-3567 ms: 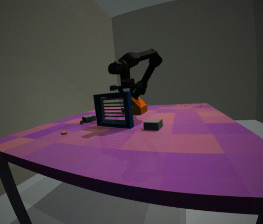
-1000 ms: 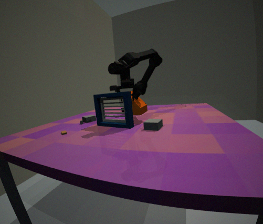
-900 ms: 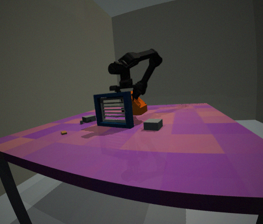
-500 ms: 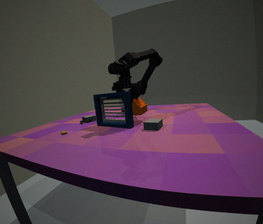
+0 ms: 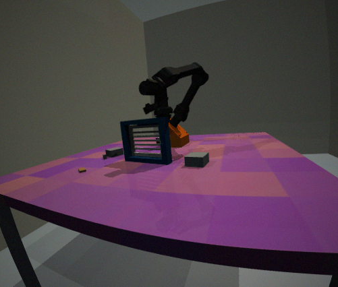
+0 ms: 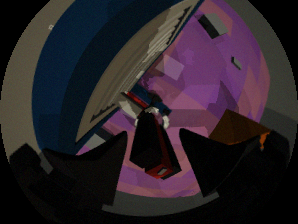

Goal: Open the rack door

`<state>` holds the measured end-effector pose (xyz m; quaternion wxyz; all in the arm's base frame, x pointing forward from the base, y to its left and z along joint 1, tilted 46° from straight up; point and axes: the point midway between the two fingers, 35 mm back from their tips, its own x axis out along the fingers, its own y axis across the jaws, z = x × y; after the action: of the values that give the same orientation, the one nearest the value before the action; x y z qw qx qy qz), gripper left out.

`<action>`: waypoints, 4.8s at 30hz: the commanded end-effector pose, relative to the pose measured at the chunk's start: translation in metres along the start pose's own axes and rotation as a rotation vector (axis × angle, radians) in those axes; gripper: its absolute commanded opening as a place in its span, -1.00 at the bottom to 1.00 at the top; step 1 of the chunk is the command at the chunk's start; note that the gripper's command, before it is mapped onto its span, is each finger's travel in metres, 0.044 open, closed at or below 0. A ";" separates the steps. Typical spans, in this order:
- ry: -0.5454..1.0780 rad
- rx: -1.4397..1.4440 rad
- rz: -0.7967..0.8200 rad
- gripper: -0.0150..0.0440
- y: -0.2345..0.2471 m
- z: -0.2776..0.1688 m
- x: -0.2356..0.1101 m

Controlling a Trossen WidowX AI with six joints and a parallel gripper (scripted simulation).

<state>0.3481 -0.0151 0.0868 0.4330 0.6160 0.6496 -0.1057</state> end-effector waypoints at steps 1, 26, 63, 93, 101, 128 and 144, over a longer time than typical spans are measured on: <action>0.000 0.162 0.001 0.52 0.000 0.000 0.000; 0.001 0.880 0.001 -0.02 0.000 0.000 0.000; 0.000 0.517 0.000 -0.40 -0.019 -0.005 0.000; -0.001 0.034 -0.002 -0.40 -0.079 -0.006 0.000; -0.001 -0.076 -0.003 -0.40 -0.095 -0.002 0.000; -0.002 -0.442 -0.006 -0.40 -0.148 0.023 0.000; -0.002 -0.668 -0.008 -0.40 -0.175 0.046 0.000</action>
<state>0.2117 -0.0817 -0.0074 0.5973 0.4542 0.6544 0.0930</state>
